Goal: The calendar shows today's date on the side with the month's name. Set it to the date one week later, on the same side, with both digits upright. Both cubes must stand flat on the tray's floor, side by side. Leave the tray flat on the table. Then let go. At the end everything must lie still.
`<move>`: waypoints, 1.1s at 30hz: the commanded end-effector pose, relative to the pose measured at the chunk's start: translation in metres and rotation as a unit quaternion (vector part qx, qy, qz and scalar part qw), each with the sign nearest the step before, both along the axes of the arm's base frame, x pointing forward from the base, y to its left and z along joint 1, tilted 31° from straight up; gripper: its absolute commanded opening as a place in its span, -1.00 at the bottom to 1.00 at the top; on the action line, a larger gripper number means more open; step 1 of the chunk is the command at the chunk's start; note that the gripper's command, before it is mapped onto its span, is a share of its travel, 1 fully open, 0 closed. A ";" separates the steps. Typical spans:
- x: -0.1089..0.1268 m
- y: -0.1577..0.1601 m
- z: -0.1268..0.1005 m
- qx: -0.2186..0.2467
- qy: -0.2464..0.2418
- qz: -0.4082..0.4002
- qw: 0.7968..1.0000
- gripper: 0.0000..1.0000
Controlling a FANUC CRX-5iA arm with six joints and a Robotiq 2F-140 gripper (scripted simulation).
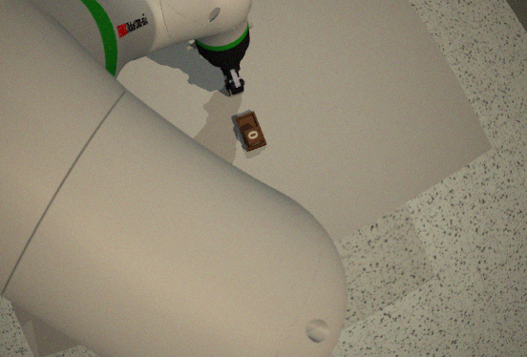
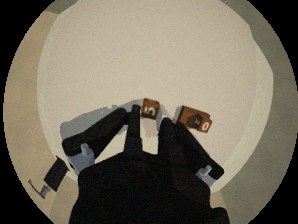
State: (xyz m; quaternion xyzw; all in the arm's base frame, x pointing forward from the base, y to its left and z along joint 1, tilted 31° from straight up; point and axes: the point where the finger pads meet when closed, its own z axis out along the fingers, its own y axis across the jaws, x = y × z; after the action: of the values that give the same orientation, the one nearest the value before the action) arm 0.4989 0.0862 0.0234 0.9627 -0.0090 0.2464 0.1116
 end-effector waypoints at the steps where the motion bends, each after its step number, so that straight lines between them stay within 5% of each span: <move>1: 0.000 0.000 0.000 0.000 0.000 0.000 1.000 -0.66; 33: 0.002 -0.001 -0.003 0.000 0.000 0.000 1.000 -0.66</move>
State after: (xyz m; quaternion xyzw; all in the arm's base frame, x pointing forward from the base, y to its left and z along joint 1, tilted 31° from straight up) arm 0.5006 0.0854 0.0203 0.9627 -0.0090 0.2464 0.1116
